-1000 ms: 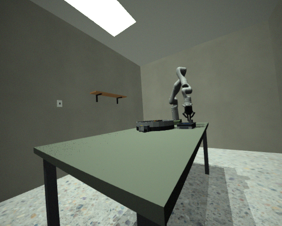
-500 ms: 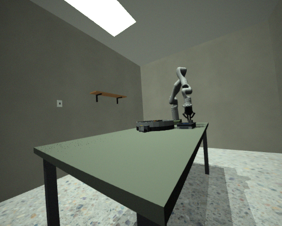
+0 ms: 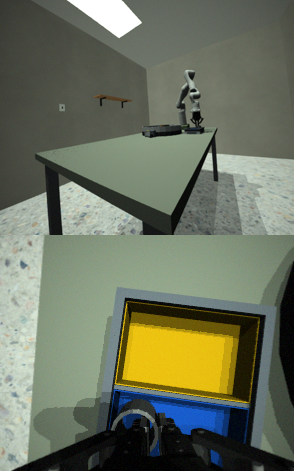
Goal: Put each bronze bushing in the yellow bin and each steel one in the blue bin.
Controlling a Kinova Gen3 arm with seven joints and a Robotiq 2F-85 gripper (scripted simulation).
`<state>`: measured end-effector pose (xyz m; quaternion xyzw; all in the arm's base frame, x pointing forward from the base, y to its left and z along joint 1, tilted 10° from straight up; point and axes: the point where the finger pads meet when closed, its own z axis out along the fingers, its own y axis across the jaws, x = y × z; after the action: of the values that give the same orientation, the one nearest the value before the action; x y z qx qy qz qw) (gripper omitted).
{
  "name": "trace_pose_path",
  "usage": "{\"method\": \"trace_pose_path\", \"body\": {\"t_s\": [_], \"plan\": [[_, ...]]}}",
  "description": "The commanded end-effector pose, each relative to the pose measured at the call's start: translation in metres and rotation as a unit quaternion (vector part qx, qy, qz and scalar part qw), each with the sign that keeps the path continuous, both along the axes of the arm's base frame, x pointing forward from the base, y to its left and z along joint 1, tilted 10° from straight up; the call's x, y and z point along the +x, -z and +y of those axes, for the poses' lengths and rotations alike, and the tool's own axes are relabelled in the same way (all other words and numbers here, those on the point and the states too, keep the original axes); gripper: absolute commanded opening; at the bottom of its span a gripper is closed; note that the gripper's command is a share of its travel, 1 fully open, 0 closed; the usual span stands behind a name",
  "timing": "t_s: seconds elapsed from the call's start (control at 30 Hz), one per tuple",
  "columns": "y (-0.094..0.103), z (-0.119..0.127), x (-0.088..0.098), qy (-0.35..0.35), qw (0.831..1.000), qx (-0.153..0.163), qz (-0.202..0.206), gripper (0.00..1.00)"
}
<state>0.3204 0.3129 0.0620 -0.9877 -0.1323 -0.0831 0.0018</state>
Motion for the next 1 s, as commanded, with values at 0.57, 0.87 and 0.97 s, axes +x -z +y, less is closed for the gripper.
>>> {"method": "trace_pose_path", "body": {"t_s": [0.57, 0.87, 0.97], "plan": [[0.012, 0.000, 0.002, 0.000, 1.000, 0.000, 0.000, 0.00], [0.013, 0.001, 0.002, 0.000, 1.000, 0.000, 0.000, 0.00], [0.014, 0.001, 0.003, 0.000, 1.000, 0.000, 0.000, 0.00]]}}
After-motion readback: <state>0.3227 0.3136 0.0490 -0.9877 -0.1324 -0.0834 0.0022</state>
